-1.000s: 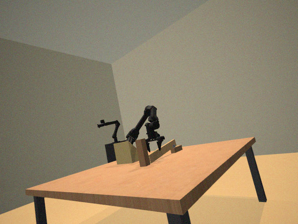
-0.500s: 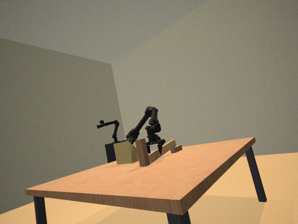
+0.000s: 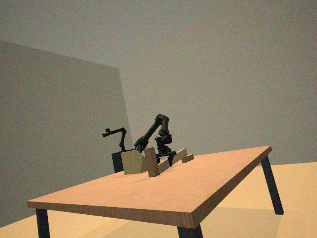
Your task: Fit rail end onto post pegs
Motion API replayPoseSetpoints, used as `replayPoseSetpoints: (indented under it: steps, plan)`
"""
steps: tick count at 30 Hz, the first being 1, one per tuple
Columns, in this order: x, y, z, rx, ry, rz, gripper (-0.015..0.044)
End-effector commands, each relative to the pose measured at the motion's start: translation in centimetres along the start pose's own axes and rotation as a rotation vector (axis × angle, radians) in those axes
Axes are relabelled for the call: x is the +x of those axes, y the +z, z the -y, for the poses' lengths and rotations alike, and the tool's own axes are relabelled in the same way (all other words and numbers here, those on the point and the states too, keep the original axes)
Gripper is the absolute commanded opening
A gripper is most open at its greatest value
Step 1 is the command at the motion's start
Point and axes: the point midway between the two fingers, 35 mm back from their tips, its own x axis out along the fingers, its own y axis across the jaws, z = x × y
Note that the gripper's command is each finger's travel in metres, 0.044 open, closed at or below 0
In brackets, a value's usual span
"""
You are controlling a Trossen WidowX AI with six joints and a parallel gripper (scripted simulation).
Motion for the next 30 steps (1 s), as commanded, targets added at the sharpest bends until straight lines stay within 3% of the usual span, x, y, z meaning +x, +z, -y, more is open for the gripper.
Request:
replayPoseSetpoints:
  steps: [1,12,20,30]
  plan:
    - [0.23,0.08,-0.11,0.003,0.003,0.005,0.0361]
    - [0.23,0.08,-0.11,0.003,0.003,0.005,0.0072]
    - [0.23,0.08,-0.11,0.003,0.003,0.005,0.0000]
    - [0.23,0.08,-0.11,0.003,0.003,0.005,0.0000]
